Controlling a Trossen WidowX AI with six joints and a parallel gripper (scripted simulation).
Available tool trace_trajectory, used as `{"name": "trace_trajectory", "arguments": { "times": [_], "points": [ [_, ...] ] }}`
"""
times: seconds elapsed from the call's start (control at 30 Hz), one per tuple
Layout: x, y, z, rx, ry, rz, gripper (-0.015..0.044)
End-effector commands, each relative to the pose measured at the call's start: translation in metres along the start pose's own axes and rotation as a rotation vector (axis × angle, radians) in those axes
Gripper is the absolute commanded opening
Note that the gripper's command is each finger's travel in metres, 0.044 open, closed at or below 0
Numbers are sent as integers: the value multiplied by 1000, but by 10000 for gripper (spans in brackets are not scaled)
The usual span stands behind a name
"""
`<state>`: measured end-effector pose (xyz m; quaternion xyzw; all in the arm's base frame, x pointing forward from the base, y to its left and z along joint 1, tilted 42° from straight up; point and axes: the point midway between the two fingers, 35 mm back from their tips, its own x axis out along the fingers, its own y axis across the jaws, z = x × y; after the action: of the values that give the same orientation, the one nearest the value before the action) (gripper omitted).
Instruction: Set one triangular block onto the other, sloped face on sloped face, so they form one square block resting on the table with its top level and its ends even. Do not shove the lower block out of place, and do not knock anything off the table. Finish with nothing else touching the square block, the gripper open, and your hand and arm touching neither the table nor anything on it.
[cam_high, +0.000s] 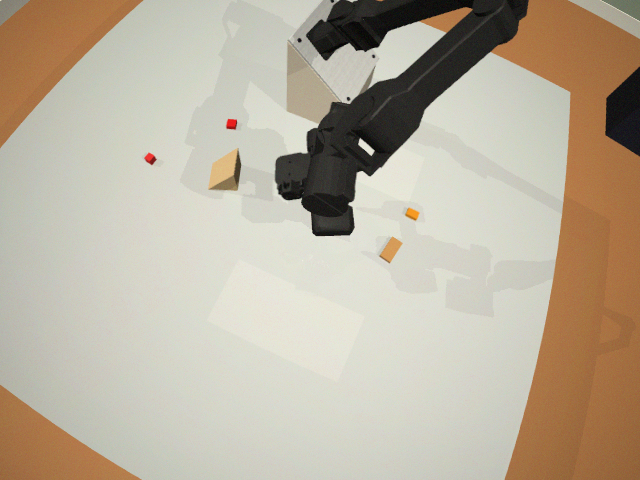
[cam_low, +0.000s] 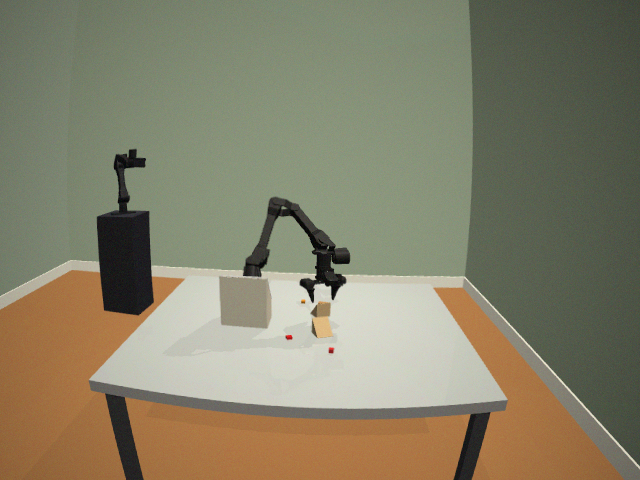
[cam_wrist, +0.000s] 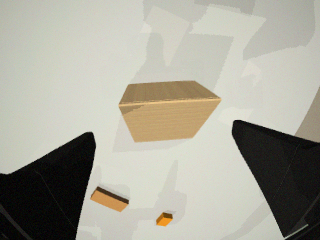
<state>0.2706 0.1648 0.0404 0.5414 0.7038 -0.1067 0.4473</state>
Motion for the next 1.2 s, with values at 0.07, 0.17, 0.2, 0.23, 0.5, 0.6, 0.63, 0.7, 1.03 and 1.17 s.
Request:
{"name": "trace_trajectory", "arguments": {
  "times": [0.07, 0.17, 0.2, 0.23, 0.5, 0.6, 0.63, 0.7, 1.03, 1.17],
  "points": [
    [-1, 0, 0, -2, 0, 0, 440],
    [0, -1, 0, -5, 8, -9, 440],
    [-1, -2, 2, -8, 25, -24, 440],
    [-2, -4, 7, -12, 56, -45, 440],
    [-30, -4, 48, -3, 408, -26, 440],
    [-33, -3, 52, 1, 435, -7, 440],
    [-33, -3, 52, 1, 435, -7, 440],
    [-33, -3, 52, 1, 435, -7, 440],
    [-25, -3, 50, 1, 430, -8, 440],
    [-18, -2, 48, 2, 426, -9, 440]
  ]
}}
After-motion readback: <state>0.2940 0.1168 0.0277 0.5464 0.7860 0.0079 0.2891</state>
